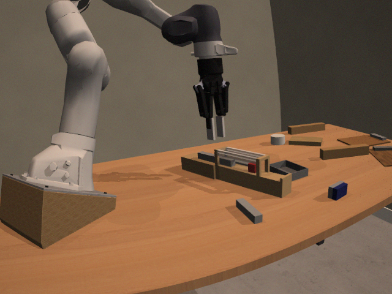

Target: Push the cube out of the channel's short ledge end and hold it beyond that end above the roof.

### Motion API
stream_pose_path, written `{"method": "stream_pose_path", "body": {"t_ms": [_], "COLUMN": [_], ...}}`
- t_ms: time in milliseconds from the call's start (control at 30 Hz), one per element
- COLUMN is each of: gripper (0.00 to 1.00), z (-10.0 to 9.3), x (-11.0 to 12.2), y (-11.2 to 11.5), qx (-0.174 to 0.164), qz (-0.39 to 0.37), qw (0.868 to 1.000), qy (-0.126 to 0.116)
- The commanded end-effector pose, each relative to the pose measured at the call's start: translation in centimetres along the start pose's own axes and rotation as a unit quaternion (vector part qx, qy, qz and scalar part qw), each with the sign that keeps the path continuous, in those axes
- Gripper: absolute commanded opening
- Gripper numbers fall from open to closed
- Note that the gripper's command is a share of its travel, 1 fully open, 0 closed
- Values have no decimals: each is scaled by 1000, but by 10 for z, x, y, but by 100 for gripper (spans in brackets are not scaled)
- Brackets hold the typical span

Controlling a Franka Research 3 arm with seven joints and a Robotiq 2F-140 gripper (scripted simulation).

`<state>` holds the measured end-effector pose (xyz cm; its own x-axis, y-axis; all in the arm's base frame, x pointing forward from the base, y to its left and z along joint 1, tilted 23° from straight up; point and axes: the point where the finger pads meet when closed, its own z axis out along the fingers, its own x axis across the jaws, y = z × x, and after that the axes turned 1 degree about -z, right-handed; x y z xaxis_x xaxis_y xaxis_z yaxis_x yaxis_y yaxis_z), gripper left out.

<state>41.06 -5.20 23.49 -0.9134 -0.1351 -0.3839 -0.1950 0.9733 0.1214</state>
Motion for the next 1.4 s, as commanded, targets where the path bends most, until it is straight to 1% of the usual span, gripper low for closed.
{"method": "stream_pose_path", "body": {"t_ms": [0, 667, 767, 800, 833, 867, 900, 933, 1000, 1100, 1167, 1267, 1333, 1367], "gripper": [23, 23, 23, 23, 23, 23, 23, 23, 23, 23, 23, 23, 23, 23], "z": [0, 0, 0, 0, 0, 0, 1, 1, 0, -1, -2, -1, -1, 0], "x": [3, 3, 3, 3, 5, 8, 15, 25, 45, 85, 111, 145, 145, 159], "y": [2, 2, 1, -4, -15, -33, -59, -85, -115, -160, -189, -234, -234, -257], "qx": [-3, -3, -3, -4, -7, -11, -15, -17, -16, -5, -2, -2, -2, -2], "qz": [5, 5, 5, 9, 18, 33, 53, 78, 133, 197, 211, 212, 212, 212], "qw": [1000, 1000, 1000, 1000, 1000, 999, 999, 997, 991, 980, 977, 977, 977, 977], "qy": [4, 4, 4, 4, 3, 2, 1, -1, -2, 3, 5, 5, 5, 5]}}
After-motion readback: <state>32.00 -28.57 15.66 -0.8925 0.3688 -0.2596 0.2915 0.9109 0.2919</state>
